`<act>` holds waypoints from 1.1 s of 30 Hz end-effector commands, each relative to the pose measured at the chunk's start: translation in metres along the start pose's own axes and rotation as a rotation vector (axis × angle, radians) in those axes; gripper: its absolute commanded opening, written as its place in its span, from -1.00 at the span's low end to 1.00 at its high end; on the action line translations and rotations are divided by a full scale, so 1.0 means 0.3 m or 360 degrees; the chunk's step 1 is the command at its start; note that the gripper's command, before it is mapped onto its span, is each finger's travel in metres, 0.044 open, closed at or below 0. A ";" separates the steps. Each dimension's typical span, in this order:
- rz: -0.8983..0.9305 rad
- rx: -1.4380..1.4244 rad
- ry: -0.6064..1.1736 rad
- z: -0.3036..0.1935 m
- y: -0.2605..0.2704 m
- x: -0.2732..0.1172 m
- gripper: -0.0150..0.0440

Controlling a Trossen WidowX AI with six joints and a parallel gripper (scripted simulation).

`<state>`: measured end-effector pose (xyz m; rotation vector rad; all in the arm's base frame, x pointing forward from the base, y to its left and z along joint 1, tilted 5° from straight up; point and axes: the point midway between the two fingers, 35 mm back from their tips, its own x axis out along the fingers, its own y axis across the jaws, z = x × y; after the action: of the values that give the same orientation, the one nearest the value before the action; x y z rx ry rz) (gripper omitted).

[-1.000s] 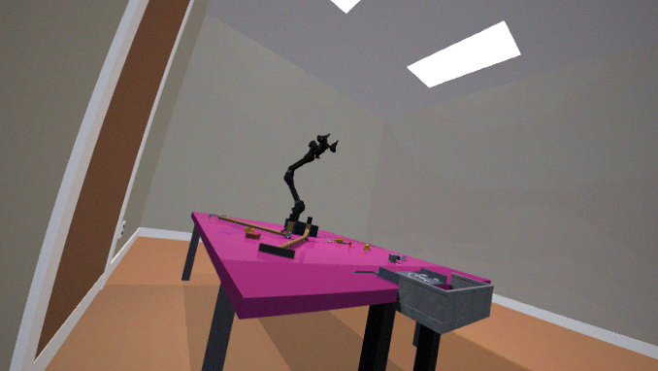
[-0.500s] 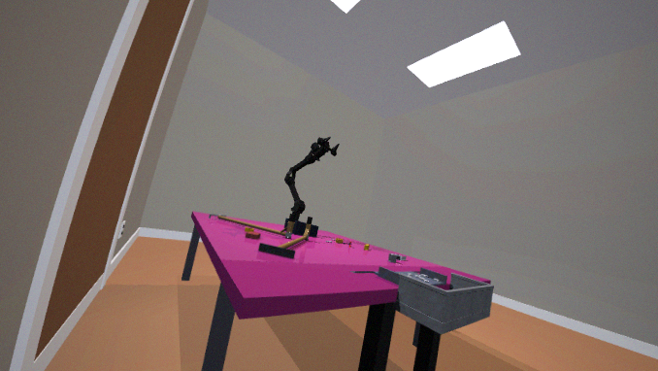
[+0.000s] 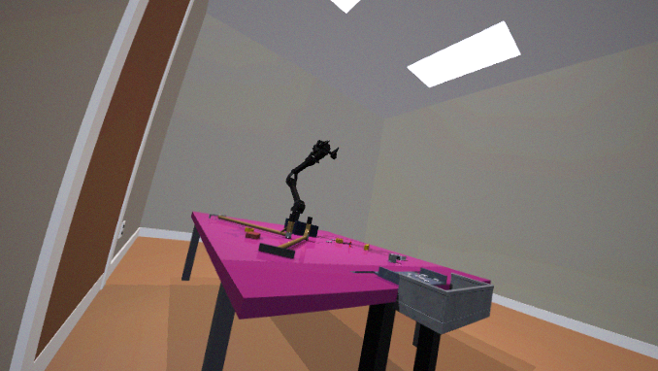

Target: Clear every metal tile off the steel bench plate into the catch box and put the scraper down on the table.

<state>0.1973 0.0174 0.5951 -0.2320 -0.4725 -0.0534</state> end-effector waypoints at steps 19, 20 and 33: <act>-0.0118 -0.0067 0.0349 -0.254 -0.065 -0.016 1.00; -0.0125 -0.0068 0.0366 -0.266 -0.069 -0.018 1.00; -0.0232 -0.0054 0.0581 -0.415 -0.132 -0.058 1.00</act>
<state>0.2318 -0.0443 0.4986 -0.2286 -0.1547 -0.2312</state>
